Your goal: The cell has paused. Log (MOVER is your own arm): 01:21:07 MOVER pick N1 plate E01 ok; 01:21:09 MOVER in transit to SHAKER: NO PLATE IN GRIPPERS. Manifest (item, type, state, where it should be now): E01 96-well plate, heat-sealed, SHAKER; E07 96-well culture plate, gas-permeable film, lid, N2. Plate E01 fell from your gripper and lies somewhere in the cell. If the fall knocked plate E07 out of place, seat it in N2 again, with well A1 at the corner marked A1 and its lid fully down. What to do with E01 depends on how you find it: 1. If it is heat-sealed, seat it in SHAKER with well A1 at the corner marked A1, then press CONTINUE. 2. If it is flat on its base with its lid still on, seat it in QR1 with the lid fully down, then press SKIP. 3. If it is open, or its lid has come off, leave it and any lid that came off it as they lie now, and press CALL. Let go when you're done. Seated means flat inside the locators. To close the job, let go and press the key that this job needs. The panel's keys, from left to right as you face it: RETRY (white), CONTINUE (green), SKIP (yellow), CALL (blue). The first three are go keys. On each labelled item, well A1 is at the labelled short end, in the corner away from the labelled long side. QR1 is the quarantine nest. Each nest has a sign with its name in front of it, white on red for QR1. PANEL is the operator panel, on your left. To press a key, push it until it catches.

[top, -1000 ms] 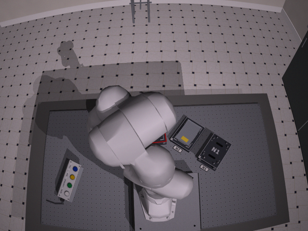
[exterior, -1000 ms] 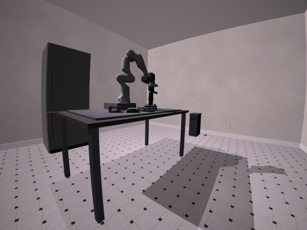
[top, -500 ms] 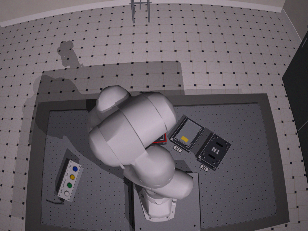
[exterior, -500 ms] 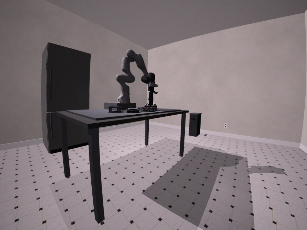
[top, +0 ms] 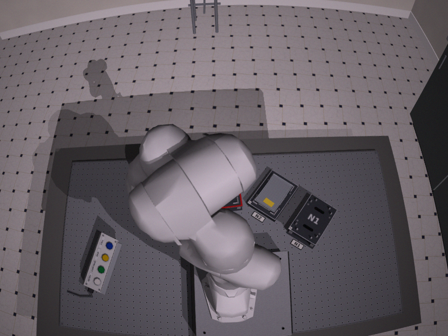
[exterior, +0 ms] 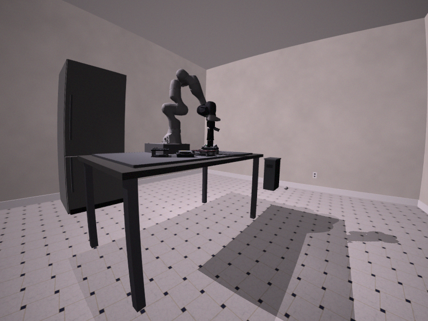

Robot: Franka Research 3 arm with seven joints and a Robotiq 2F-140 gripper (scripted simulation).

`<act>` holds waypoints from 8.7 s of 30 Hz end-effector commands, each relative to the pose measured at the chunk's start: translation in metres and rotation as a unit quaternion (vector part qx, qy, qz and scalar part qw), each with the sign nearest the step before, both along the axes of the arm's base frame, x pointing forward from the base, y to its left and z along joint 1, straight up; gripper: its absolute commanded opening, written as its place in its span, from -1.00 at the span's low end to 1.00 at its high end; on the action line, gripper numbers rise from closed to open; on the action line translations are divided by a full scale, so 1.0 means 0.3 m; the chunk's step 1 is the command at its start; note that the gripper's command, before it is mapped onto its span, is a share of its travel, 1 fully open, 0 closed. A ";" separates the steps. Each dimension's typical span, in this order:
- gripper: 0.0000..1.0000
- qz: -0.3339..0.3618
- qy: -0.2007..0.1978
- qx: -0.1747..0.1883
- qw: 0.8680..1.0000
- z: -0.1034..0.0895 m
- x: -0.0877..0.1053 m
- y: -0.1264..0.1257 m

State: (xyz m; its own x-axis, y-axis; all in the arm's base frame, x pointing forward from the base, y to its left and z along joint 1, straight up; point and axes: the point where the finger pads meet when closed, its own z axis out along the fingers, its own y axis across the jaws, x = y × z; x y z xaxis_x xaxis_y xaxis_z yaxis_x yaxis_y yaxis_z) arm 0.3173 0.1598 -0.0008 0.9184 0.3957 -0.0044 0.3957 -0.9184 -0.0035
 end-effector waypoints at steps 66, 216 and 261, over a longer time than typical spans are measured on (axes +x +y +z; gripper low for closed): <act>-0.80 -0.002 0.000 0.000 1.000 0.247 0.001 0.000; -0.80 0.394 -0.149 0.162 0.893 0.247 -0.979 0.827; -0.80 0.389 -0.177 0.192 0.883 0.238 -0.981 0.823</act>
